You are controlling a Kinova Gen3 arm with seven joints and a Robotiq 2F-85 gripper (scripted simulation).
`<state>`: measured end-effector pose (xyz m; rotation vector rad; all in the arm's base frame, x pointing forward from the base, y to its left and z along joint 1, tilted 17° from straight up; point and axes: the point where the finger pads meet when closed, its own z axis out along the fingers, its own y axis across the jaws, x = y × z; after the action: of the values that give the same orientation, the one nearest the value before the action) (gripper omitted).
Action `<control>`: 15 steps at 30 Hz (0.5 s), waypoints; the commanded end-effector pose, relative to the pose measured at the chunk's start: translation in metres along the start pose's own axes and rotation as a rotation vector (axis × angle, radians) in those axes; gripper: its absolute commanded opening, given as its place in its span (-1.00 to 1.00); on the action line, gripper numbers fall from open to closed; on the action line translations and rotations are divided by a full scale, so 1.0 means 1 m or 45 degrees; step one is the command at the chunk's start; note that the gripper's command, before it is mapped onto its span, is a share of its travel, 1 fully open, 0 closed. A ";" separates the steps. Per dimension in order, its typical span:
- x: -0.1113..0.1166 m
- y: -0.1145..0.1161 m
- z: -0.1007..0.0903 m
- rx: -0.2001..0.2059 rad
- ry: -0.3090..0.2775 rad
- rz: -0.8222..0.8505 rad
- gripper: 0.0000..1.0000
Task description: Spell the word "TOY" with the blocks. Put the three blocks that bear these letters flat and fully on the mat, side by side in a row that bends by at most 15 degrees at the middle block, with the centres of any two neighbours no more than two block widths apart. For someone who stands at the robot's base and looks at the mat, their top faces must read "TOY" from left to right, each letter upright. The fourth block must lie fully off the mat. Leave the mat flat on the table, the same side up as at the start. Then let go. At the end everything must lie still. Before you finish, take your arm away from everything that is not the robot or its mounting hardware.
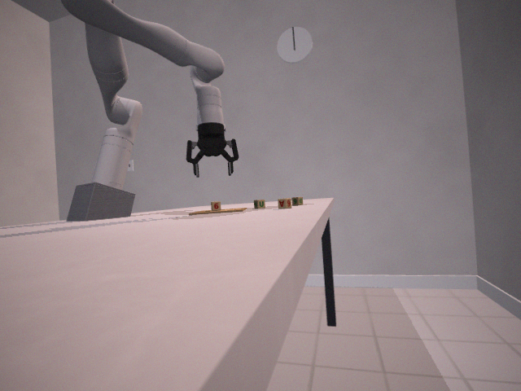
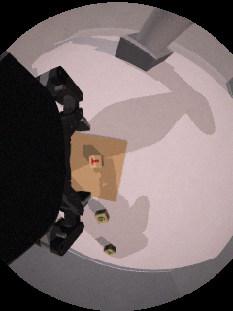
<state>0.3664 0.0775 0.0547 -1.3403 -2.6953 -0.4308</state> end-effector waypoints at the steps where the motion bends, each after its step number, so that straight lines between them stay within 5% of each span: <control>1: 0.000 0.000 0.000 -0.001 0.002 -0.030 1.00; 15: 0.000 -0.001 0.000 -0.002 0.002 -0.088 1.00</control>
<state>0.3658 0.0772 0.0540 -1.2484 -2.7466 -0.4390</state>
